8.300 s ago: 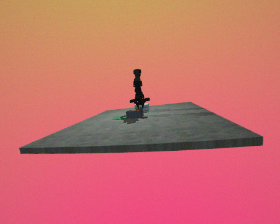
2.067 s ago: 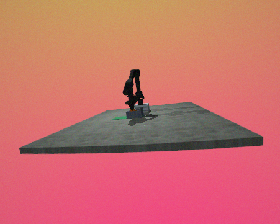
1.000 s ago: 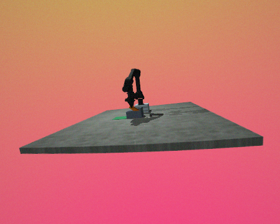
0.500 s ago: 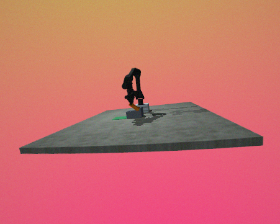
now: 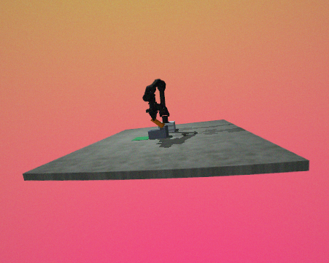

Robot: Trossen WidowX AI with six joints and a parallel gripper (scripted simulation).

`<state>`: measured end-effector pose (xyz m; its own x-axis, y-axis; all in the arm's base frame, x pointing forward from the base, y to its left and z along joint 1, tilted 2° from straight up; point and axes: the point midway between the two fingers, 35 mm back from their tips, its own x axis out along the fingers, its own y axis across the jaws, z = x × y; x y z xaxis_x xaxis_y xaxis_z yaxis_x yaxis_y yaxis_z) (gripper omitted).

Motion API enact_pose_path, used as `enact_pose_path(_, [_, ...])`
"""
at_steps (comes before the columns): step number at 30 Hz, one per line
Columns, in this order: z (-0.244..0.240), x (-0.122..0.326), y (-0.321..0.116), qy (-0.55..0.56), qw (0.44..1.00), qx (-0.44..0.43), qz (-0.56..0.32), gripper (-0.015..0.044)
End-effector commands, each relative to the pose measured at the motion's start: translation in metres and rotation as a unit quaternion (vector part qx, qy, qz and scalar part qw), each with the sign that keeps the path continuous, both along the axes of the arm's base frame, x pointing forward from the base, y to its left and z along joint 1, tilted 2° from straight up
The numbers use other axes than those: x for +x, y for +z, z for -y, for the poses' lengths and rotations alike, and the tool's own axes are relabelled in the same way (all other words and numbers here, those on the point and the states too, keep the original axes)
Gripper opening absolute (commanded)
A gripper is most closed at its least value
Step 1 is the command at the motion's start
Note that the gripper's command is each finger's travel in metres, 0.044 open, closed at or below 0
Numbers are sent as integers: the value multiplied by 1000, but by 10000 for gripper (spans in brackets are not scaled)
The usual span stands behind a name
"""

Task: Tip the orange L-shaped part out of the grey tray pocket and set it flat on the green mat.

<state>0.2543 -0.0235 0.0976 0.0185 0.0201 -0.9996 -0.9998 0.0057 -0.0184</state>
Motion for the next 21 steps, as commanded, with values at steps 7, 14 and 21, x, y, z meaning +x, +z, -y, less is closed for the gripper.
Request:
enact_pose_path(7, [0,0,7,3,1000,2,3,0])
enact_pose_path(14, [20,-1,5,3,1000,1,3,0])
enact_pose_path(21, [48,-3,4,3,1000,0,3,0])
